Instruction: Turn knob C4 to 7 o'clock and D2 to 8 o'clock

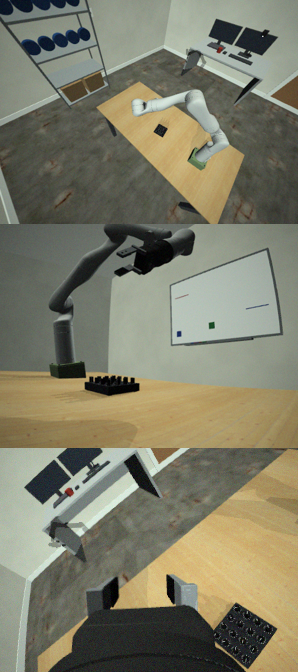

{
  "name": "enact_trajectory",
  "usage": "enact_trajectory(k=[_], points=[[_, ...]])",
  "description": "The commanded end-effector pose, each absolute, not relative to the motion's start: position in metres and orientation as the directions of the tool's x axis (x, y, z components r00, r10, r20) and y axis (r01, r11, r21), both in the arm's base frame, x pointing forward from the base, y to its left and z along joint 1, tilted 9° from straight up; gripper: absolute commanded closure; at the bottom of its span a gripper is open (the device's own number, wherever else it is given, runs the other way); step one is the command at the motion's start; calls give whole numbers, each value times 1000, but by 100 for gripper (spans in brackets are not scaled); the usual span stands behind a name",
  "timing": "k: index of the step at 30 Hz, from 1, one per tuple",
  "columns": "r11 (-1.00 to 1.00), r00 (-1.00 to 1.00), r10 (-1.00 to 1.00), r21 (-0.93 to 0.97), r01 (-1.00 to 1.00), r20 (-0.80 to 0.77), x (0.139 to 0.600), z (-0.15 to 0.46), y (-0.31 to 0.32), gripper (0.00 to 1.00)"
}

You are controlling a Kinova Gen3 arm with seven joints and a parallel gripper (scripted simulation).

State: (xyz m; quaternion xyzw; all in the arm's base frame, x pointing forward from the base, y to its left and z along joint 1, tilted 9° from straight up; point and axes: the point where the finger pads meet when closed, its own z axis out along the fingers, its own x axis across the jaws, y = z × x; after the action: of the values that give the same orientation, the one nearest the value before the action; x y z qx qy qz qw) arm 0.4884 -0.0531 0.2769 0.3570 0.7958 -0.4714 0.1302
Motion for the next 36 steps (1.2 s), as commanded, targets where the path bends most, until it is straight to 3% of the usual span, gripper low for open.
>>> enact_trajectory(k=[1,10,24,26,36], points=[[317,-732,444,-673,668,-517,488,273,-61,0],[416,-830,400,-730,543,-389,491,253,-77,0],[658,-986,164,-744,117,-11,491,193,-112,0],[658,-986,164,-744,117,-11,491,193,-112,0],[755,-957,-150,-596,-274,250,483,140,-125,0]])
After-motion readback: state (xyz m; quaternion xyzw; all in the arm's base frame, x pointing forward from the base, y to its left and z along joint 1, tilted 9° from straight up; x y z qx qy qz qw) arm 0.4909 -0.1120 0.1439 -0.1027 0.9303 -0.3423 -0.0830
